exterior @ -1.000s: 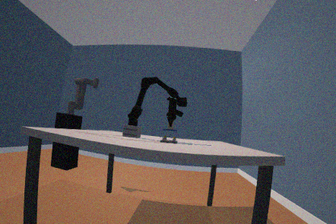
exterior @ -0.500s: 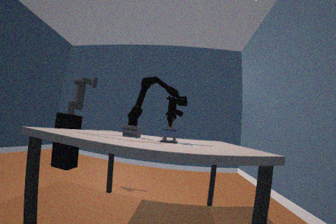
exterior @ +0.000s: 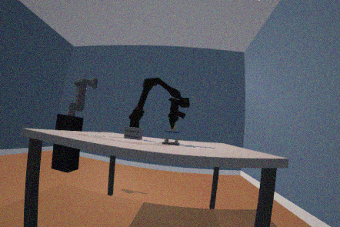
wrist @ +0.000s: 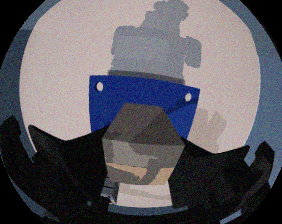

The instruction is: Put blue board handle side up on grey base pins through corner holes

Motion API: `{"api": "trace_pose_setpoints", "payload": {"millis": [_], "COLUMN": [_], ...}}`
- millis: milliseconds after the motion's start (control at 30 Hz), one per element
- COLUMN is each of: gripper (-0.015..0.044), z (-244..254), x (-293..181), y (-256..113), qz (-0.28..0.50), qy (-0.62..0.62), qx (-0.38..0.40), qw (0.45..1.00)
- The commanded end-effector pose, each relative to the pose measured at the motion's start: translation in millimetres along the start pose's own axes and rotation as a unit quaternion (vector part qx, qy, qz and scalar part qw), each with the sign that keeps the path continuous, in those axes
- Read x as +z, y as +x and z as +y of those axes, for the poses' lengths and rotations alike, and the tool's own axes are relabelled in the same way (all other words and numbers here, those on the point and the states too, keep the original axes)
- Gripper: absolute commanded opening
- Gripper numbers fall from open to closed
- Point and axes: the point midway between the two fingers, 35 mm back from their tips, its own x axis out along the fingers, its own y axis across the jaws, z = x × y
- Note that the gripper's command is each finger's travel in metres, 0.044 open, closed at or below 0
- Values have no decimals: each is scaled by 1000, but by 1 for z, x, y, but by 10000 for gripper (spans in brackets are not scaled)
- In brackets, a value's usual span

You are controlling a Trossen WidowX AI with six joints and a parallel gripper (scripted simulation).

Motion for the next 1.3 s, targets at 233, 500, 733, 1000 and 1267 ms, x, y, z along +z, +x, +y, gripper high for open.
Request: {"api": "trace_pose_setpoints", "payload": {"millis": [233, 500, 733, 1000, 1267], "gripper": [0, 0, 0, 0, 0], "z": [-3, -4, -4, -3, -3], "x": [1, 1, 1, 1, 1], "y": [7, 14, 20, 27, 33], "qz": [-1, -1, -1, -1, -2], "qy": [0, -2, -2, -1, 0], "qx": [-1, -1, -1, -1, -1], "qw": [1000, 1000, 1000, 1000, 1000]}}
